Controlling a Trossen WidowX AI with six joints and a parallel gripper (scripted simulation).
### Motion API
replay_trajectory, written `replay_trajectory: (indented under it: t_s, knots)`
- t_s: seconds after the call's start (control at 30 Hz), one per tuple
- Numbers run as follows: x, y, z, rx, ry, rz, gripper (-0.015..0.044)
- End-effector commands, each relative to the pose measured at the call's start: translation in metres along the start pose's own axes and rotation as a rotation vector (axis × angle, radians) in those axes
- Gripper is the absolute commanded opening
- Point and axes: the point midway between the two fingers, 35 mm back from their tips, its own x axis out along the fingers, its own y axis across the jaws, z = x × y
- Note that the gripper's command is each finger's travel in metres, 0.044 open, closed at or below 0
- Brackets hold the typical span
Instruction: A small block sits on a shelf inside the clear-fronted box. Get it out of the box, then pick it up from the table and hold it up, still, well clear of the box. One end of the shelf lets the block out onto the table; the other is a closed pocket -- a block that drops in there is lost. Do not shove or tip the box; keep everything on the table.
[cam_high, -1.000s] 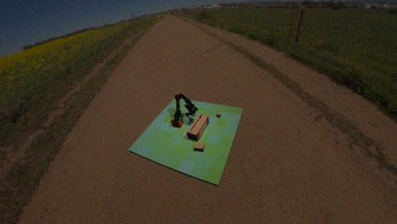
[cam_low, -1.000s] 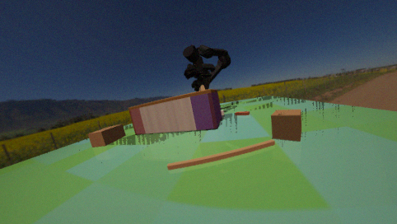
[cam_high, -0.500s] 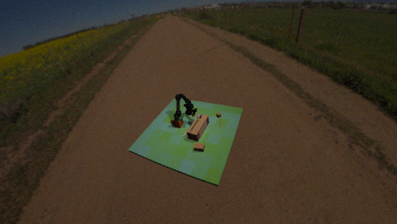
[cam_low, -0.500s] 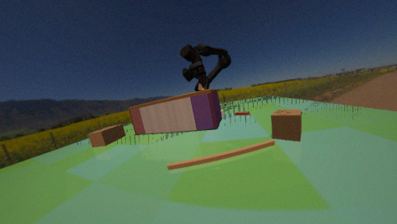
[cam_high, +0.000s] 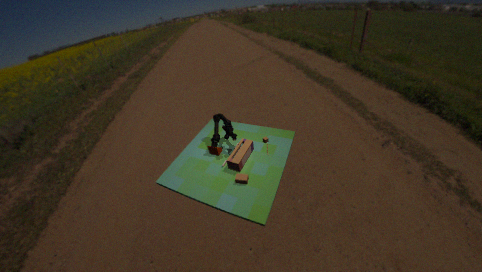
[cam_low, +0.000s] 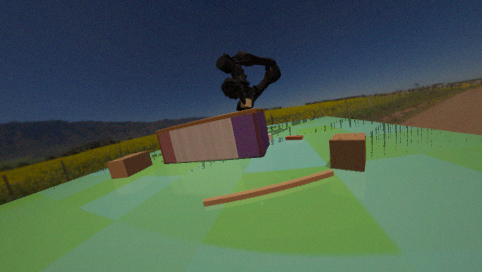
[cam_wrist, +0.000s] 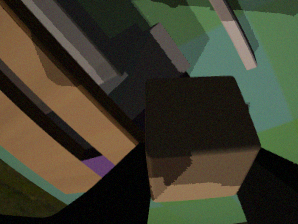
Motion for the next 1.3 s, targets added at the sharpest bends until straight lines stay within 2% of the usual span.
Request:
replay_trajectory:
  t_s: [0.0, 0.27, 1.27]
  knots:
    - [-0.0041, 0.0007, -0.0019, 0.161, 0.019, 0.002, 0.0000]
    - [-0.0114, 0.0019, -0.0040, 0.470, 0.051, 0.000, 0.0000]
    - [-0.0116, 0.0019, -0.0041, 0.477, 0.052, 0.000, 0.0000]
